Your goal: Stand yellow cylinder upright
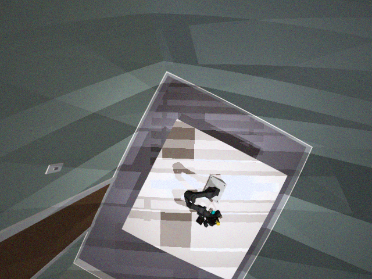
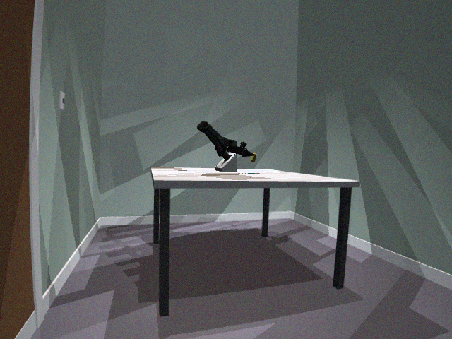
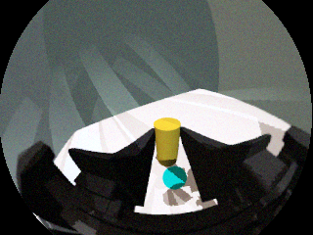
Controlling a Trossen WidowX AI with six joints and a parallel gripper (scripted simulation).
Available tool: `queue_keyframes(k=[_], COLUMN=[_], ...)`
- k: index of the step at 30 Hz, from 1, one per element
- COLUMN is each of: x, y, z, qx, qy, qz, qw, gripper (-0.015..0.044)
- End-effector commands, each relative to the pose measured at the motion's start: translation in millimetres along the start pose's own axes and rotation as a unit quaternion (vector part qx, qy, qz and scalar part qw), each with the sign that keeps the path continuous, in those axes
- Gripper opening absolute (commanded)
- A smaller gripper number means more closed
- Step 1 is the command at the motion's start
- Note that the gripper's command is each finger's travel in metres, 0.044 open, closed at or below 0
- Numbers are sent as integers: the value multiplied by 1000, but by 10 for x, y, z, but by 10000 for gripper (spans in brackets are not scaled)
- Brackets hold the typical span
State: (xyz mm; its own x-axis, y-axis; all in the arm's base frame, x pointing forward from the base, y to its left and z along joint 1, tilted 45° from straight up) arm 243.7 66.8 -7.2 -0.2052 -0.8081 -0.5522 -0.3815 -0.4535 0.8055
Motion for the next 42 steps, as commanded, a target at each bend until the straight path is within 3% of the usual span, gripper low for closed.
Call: queue_keyframes(k=[1, 22, 42], x=[0, -9, 30], y=[27, 170, 163], z=[28, 64, 54], qx=[4, 45, 45], qy=[11, 57, 59], qz=[-14, -72, -72], qw=[1000, 995, 995], gripper=[105, 105, 105])
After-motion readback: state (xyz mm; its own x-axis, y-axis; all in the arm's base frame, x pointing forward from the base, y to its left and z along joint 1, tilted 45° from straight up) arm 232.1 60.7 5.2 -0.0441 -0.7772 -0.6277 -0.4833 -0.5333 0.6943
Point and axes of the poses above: the point midway between the two fingers, 35 mm back from their tips, its own y axis back along the fingers, its own z axis across the jaws, x = y × z, the point moved 3 cm from there along y, back along the fingers, and after that the axes turned 3 degrees about y, right-handed, at the moved point
